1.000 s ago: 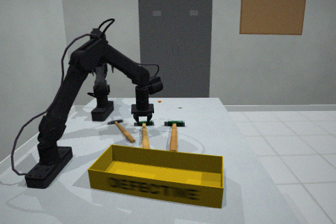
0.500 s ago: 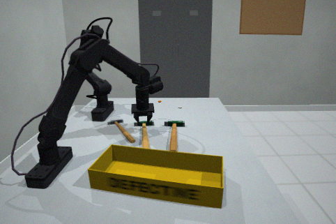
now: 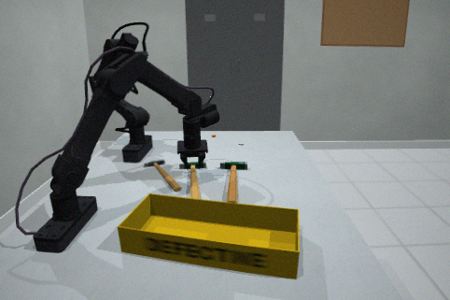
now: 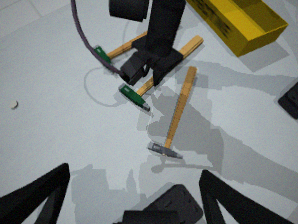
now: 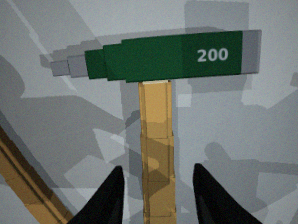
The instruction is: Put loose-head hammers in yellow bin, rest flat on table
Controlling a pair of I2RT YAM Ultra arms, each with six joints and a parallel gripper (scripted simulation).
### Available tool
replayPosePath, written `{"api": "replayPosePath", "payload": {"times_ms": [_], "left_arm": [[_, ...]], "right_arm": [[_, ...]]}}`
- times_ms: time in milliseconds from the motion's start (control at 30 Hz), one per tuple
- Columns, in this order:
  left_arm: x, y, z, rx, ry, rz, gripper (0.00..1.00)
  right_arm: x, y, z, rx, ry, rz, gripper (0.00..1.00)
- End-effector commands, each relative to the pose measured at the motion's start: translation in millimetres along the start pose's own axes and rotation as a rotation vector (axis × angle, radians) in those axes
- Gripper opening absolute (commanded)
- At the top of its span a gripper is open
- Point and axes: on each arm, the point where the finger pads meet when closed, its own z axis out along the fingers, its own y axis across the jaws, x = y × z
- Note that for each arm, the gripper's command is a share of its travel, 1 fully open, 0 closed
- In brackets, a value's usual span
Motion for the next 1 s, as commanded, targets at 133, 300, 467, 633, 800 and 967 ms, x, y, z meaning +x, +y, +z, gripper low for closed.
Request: {"api": "replayPosePath", "payload": {"times_ms": [133,300,467,633,800,967], "left_arm": [[-1,-1,-9,0.0,-0.027,-0.003,1.0],[-1,-1,-9,0.0,-0.027,-0.003,1.0],[-1,-1,-9,0.0,-0.027,-0.003,1.0],[-1,-1,-9,0.0,-0.027,-0.003,1.0],[-1,-1,-9,0.0,-0.027,-0.003,1.0],[-1,-1,-9,0.0,-0.027,-0.003,1.0]], "right_arm": [[-12,-5,8,0.017,-0.021,-0.01,0.41],[-12,-5,15,0.016,-0.021,-0.01,0.41],[-12,-5,20,0.017,-0.021,-0.013,0.37],[-13,-6,16,0.024,-0.026,-0.014,0.33],[-13,-7,12,0.026,-0.037,-0.014,0.25],[-9,-4,14,0.023,-0.027,-0.014,0.2]]}}
